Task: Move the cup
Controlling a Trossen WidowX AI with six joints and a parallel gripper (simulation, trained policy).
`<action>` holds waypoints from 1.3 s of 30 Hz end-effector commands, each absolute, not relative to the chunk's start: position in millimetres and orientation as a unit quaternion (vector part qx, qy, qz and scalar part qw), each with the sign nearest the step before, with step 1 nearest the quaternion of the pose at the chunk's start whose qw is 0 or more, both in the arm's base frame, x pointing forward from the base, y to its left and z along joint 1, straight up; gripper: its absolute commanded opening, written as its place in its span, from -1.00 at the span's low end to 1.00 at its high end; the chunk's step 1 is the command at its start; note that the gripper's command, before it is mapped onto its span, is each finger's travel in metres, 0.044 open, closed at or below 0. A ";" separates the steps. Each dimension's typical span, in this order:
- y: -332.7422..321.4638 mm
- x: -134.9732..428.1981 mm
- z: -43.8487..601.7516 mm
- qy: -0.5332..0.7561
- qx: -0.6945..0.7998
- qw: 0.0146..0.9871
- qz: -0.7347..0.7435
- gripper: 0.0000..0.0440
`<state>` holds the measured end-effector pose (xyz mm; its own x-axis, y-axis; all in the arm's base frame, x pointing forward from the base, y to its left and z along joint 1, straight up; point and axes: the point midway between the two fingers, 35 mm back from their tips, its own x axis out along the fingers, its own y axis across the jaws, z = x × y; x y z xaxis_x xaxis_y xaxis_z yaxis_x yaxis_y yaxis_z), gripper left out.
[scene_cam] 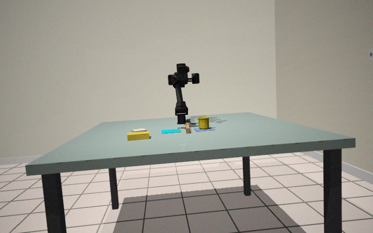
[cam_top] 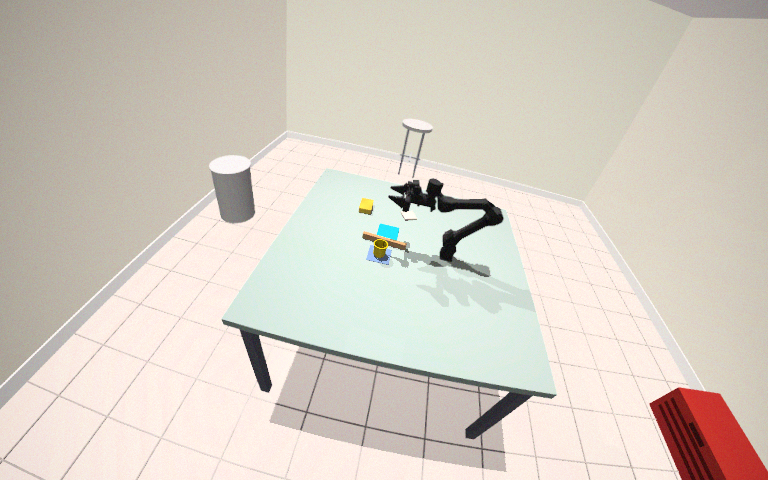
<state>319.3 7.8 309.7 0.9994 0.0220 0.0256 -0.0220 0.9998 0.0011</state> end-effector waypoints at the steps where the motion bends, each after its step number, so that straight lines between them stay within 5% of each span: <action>1: 8.9 319.5 311.3 -0.013 0.001 1.000 0.013 0.70; 14: 19.9 324.1 319.5 0.018 0.021 0.999 0.029 -0.80; 17: 23.2 326.5 319.9 0.032 0.032 0.998 0.033 -0.77; 24: 32.8 332.3 325.0 0.061 0.067 0.995 0.045 -0.30; 39: 54.1 345.2 327.8 0.139 0.143 0.978 0.058 -0.37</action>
